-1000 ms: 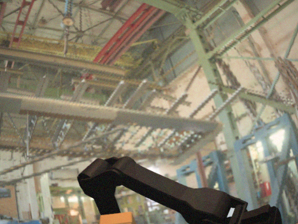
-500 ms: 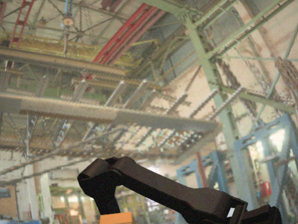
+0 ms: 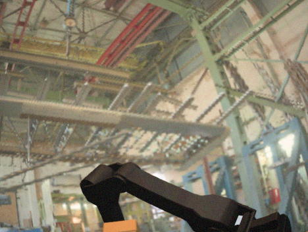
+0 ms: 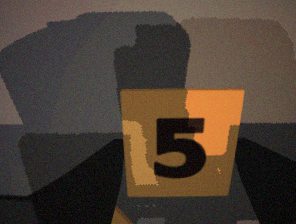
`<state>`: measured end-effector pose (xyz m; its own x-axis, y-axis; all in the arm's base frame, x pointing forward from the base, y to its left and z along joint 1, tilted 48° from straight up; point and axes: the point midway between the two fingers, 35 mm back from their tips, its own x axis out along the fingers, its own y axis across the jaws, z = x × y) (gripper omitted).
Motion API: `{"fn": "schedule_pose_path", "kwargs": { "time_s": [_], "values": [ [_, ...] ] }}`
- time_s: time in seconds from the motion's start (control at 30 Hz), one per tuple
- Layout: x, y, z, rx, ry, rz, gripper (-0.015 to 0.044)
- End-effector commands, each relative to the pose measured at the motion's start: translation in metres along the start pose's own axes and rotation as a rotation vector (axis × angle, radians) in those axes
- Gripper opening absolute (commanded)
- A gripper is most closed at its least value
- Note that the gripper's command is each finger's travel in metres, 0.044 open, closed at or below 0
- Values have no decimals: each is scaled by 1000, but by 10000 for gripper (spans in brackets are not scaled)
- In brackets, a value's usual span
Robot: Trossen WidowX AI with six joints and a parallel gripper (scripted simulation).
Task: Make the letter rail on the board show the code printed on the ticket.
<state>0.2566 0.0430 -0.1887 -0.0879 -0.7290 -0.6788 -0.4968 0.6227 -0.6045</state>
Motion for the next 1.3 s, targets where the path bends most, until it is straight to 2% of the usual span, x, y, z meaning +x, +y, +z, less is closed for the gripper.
{"fn": "schedule_pose_path", "kwargs": {
  "time_s": [0.0, 0.1, 0.4, 1.27],
  "values": [
    [1, 0, 0, -5, 0, -3, 247],
    [1, 0, 0, -5, 0, -3, 227],
    [-7, 0, 0, -5, -1, -3, 0],
    [-24, -1, 0, -5, -1, -2, 0]
  ]
}}
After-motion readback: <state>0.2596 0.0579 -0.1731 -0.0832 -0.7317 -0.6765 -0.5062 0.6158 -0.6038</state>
